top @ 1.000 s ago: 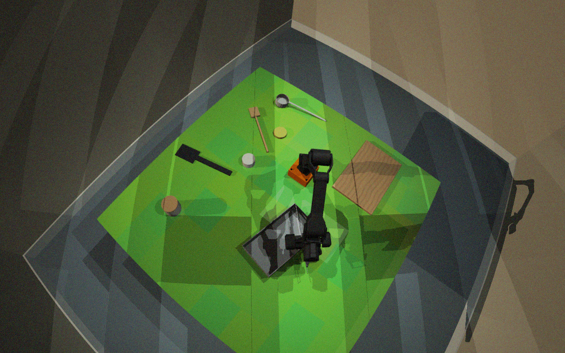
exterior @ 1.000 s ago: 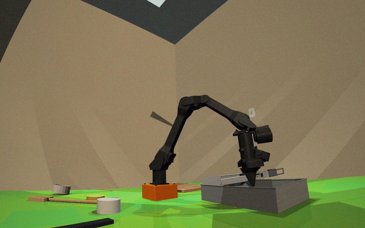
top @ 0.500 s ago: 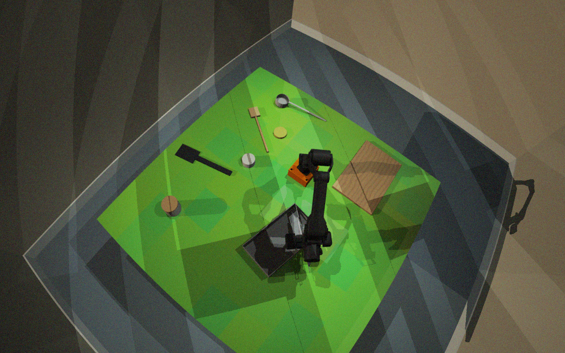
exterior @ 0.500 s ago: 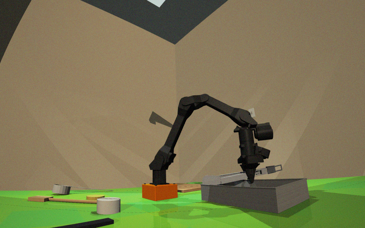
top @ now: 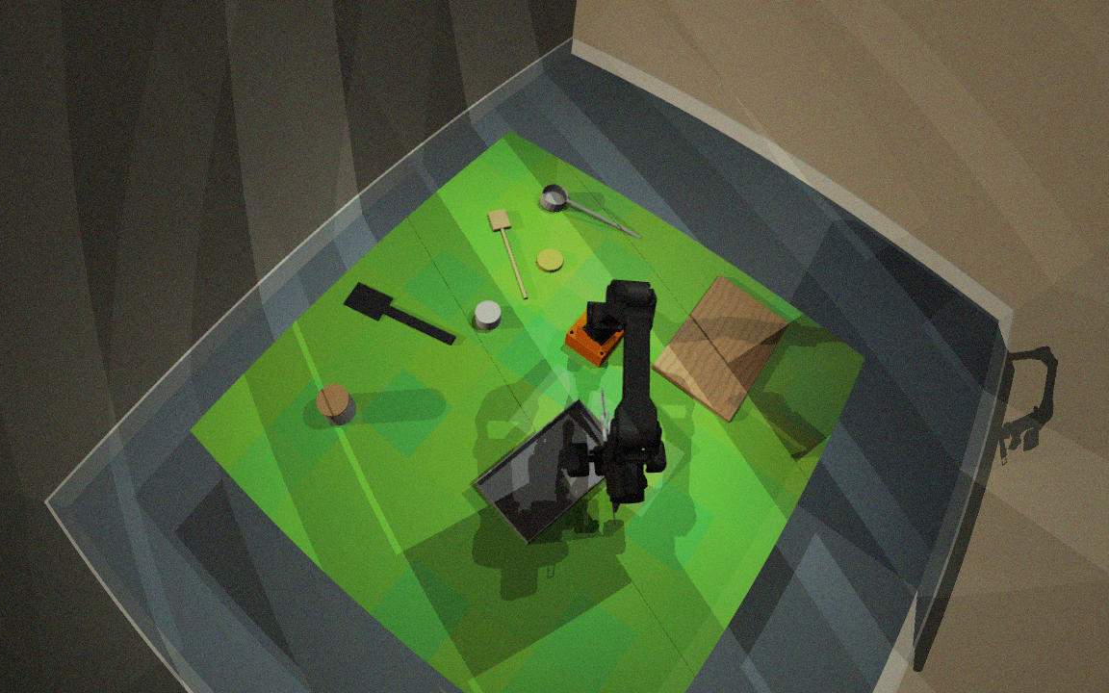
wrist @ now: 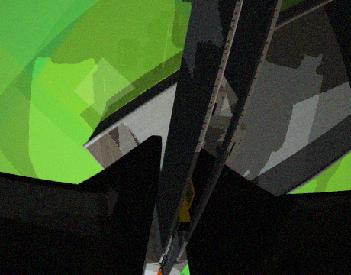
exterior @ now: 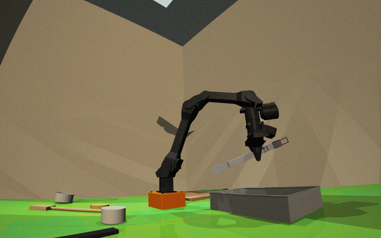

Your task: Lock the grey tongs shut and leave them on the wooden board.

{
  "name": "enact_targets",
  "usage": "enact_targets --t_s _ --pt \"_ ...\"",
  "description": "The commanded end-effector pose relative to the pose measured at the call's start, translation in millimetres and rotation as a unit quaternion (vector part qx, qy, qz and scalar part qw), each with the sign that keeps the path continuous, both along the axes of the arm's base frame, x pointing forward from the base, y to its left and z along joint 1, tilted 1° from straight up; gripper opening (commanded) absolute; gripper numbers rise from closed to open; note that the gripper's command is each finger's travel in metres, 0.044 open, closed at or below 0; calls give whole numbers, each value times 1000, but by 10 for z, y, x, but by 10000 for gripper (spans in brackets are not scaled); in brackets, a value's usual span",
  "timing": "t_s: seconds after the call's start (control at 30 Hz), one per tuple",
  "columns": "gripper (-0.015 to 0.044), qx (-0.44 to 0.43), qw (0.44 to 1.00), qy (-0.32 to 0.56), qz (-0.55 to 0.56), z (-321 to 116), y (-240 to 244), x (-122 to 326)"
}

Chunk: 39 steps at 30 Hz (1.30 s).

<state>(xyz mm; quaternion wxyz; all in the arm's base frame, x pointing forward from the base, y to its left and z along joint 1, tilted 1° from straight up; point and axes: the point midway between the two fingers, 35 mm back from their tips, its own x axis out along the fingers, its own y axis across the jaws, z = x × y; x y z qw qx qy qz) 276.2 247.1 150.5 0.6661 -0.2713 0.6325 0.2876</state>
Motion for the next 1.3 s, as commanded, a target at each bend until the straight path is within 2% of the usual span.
enact_targets --t_s 0.0,0.37,1.27 --pt "-150 -3 1000 2 -2 21 5 5" --pt "-150 -1 1000 4 -17 5 173 -197" --pt "-150 5 987 16 -161 7 941 -1671"
